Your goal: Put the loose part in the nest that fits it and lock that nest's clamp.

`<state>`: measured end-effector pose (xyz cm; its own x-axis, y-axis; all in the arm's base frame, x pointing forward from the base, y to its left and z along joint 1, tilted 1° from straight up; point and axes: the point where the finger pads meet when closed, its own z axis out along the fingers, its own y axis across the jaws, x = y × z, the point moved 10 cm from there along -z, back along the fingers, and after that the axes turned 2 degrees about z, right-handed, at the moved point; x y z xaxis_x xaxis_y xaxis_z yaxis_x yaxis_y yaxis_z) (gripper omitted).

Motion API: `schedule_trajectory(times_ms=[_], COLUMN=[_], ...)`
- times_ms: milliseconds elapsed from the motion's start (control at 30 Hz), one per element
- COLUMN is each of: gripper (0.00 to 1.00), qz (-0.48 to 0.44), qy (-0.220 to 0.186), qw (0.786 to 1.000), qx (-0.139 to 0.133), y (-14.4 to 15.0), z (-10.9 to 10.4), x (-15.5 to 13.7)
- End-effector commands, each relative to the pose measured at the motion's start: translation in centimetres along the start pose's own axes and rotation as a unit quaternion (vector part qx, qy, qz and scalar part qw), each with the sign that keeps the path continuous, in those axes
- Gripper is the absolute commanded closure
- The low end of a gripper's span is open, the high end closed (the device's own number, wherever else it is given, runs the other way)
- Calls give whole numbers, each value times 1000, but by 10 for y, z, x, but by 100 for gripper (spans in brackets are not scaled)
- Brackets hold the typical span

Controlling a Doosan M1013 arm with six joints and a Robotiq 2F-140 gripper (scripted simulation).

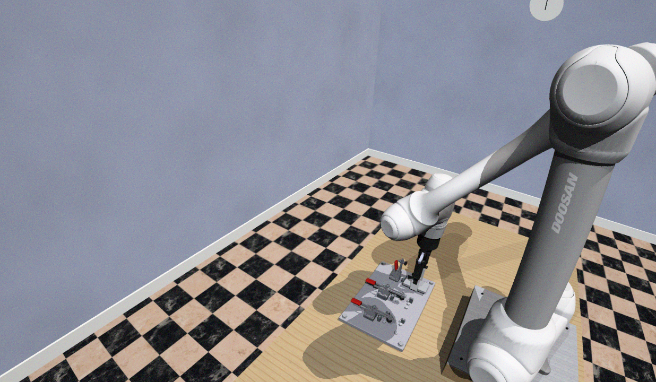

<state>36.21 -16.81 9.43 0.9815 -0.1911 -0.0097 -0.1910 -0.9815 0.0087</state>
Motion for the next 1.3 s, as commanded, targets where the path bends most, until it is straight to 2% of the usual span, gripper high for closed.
schedule_trajectory(times_ms=[0,1267], gripper=[90,90], qz=[0,0], qy=[0,0], qw=[1000,1000], qx=[1,1], y=[-1,1], z=[2,8], x=[-2,0])
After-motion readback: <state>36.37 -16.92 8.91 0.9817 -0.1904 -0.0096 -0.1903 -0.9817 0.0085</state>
